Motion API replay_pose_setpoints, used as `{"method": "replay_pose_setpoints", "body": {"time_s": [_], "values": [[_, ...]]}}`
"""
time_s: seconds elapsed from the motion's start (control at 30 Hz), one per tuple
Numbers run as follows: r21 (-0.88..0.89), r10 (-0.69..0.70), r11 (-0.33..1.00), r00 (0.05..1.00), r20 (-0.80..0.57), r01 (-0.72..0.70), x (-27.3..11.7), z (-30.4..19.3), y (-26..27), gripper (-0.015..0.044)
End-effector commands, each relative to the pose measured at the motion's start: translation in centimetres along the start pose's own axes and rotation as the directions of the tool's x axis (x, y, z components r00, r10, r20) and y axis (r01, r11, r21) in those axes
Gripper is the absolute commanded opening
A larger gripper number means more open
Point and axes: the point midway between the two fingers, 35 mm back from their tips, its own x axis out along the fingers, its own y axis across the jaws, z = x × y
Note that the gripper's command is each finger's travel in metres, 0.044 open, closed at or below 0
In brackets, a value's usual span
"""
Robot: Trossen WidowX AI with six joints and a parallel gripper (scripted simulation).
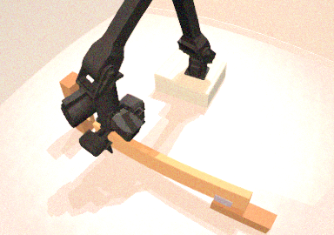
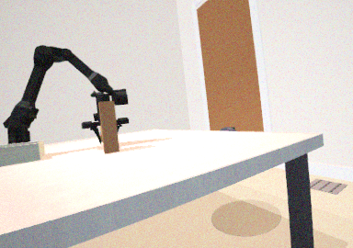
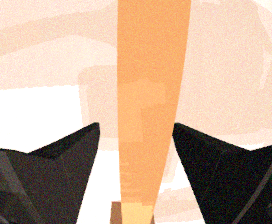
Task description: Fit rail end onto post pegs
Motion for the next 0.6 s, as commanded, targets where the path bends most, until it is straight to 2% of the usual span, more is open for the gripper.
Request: {"method": "replay_pose_setpoints", "body": {"time_s": [0.0, 0.13, 0.37, 0.4, 0.57], "values": [[0.006, 0.003, 1.0, 1.0, -0.003, -0.003, 0.11, -0.03, 0.11, 0.0177], [0.006, 0.003, 1.0, 1.0, -0.003, -0.003, 0.11, -0.03, 0.11, 0.0072], [0.006, 0.003, 1.0, 1.0, -0.003, -0.003, 0.11, -0.03, 0.11, 0.0026], [0.006, 0.003, 1.0, 1.0, -0.003, -0.003, 0.11, -0.03, 0.11, 0.0], [0.006, 0.003, 1.0, 1.0, -0.003, -0.003, 0.11, -0.03, 0.11, 0.0]]}}
